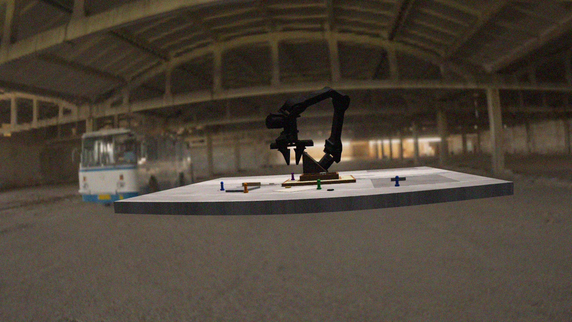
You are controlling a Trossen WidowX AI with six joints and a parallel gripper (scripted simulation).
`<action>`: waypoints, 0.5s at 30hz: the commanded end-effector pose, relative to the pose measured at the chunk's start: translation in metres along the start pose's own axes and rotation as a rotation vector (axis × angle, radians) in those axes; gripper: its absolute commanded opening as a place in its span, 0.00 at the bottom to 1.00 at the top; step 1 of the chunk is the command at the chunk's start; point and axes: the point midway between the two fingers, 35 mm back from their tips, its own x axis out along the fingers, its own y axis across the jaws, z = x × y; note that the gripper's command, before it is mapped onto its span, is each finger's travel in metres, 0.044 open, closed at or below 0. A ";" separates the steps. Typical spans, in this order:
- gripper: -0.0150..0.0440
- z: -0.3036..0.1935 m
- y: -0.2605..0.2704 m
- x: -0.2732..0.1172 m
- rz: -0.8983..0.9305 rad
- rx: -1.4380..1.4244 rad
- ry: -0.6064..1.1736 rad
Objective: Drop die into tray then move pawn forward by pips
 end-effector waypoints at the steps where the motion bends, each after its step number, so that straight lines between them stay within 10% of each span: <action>1: 0.59 0.003 -0.002 0.000 -0.006 -0.044 -0.006; 15: 0.59 0.003 -0.002 0.020 -0.005 -0.044 -0.006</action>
